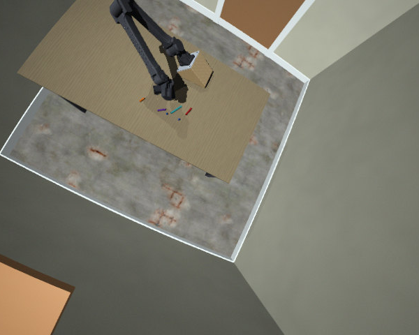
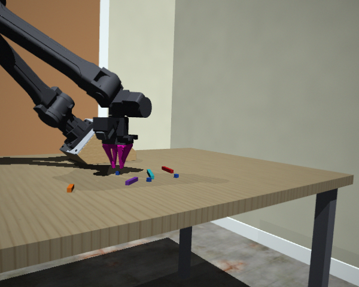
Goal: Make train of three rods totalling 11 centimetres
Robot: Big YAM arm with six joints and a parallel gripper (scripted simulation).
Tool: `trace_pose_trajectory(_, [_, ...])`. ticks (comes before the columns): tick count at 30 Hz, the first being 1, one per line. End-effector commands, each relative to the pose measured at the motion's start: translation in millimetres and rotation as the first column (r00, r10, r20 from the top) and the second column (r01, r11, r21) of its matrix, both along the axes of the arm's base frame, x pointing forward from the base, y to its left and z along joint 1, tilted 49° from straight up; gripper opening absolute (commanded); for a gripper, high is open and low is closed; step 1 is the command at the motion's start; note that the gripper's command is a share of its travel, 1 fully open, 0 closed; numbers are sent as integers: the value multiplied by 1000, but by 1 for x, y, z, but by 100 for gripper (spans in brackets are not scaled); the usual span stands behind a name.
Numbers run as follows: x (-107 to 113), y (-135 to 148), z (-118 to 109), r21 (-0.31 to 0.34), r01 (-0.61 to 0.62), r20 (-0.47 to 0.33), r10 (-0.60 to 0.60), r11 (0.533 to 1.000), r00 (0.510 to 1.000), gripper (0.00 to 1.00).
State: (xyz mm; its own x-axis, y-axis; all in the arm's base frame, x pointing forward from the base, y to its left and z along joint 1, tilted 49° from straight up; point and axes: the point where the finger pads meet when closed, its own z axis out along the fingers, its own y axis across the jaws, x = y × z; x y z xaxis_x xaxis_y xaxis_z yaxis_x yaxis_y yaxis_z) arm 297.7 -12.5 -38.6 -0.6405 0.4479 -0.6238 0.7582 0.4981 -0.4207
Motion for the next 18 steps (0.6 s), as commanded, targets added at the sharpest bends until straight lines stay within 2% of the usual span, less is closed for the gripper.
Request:
trace_pose_trajectory(1, [-1,5,-5,-4,-11,6,11,1000,1000,23])
trace_pose_trajectory(2, [-1,5,-5,-4,-11,6,11,1000,1000,23])
trace_pose_trajectory(3, [9,11,-3,5,-15,25,15,1000,1000,23])
trace_pose_trajectory(9, [-3,4,-7,-1,-2,7,2,1000,1000,23])
trace_pose_trajectory(18, [1,7,-7,3,-4,14,4,1000,1000,23])
